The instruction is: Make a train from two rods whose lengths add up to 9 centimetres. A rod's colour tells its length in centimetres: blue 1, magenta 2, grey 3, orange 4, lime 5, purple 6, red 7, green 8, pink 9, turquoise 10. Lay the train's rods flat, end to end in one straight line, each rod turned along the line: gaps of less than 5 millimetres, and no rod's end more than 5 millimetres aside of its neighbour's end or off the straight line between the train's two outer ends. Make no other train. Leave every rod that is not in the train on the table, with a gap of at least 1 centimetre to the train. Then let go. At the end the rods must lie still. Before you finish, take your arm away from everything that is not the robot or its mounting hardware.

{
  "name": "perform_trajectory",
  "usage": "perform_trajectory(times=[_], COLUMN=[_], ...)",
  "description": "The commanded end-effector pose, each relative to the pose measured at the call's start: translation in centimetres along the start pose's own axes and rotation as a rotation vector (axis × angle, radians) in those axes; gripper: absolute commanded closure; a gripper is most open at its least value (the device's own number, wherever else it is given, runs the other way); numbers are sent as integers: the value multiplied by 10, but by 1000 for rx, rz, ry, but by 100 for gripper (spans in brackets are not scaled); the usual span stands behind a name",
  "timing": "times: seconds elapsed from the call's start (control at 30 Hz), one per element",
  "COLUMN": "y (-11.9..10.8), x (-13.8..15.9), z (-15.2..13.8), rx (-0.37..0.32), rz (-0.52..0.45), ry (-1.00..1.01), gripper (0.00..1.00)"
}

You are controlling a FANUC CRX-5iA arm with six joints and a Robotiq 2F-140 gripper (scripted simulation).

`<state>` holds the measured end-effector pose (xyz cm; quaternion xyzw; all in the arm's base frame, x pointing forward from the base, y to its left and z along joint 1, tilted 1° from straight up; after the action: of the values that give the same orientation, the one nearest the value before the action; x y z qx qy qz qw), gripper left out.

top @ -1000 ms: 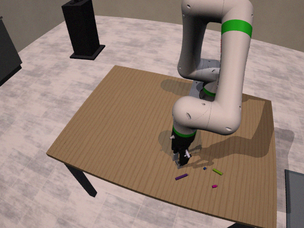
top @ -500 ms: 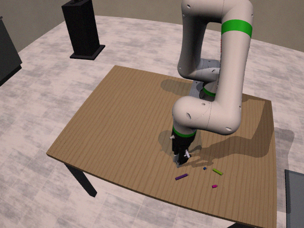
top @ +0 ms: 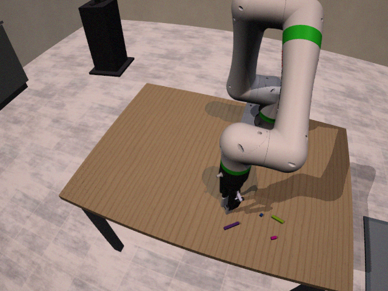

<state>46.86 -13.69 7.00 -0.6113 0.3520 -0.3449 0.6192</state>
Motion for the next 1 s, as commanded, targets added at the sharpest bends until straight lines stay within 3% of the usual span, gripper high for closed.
perform_trajectory(times=[0.0, 0.33, 0.67, 0.97], y=[0, -7, -73, -100], x=[0, 0, 0, 0], z=[0, 0, 0, 0], rx=[0, 0, 0, 0], rz=[0, 0, 0, 0], ry=[0, 0, 0, 0], gripper=[84, 84, 84, 84])
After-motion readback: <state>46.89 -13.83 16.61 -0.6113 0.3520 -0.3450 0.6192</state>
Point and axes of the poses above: the point where the finger pads meet when closed, its own y axis out along the fingers, its own z axis across the jaws, x = y × z, the point moved 9 cm from there along -y, back along the fingers, and after that the axes turned 8 degrees about y, right-handed, at the moved point
